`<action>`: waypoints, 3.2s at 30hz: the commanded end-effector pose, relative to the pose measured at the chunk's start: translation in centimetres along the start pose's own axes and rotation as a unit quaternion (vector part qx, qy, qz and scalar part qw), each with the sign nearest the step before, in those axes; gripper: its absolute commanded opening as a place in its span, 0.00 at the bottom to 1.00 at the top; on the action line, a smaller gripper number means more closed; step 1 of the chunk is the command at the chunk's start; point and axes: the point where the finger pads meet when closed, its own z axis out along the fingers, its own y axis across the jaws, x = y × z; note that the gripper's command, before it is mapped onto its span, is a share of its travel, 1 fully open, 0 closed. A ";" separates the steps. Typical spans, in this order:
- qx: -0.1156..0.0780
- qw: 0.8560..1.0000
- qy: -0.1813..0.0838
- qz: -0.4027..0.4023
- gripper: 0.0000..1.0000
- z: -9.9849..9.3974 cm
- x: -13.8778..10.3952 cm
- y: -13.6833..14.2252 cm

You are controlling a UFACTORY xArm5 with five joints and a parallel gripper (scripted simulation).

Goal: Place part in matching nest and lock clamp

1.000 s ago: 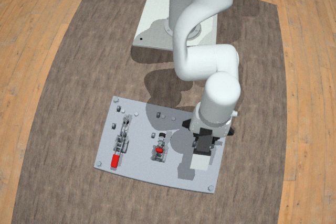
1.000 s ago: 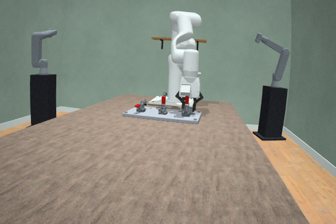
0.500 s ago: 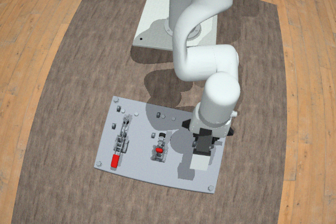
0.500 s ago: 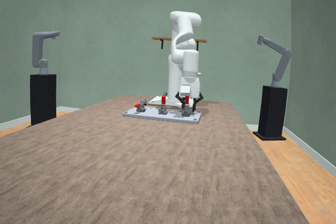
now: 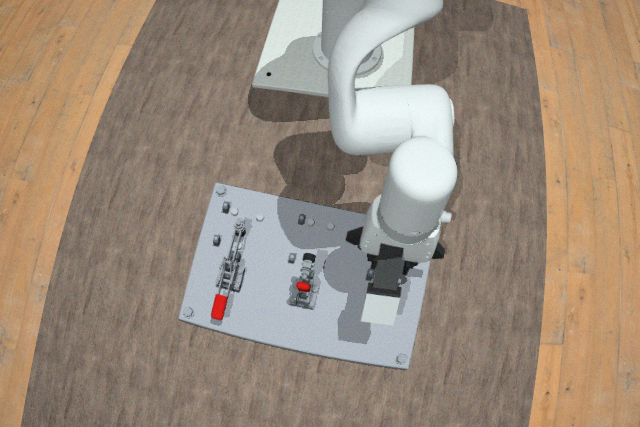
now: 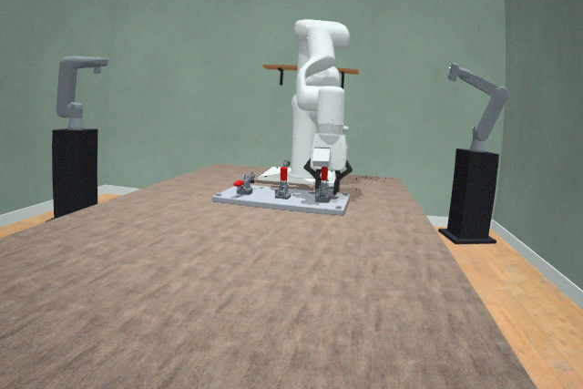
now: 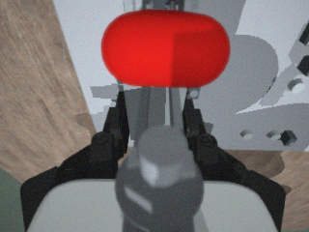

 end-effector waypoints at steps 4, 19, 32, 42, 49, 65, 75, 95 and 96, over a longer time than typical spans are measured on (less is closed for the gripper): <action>0.001 1.000 0.002 0.000 0.00 -0.1 0.1 0.1; 0.001 1.000 0.002 0.000 0.00 -0.1 0.1 0.1; 0.001 1.000 0.002 0.000 1.00 -0.1 0.1 0.1; 0.001 1.000 0.002 0.000 1.00 -0.1 0.1 0.1; 0.001 1.000 0.002 0.000 1.00 -0.1 0.1 0.1; 0.001 1.000 0.002 0.000 1.00 -1.1 0.1 0.1; 0.001 1.000 0.002 0.000 1.00 -4.6 0.1 0.0; 0.001 1.000 0.002 0.000 1.00 -6.1 0.1 0.0; 0.001 1.000 0.002 0.000 1.00 -6.1 0.1 0.0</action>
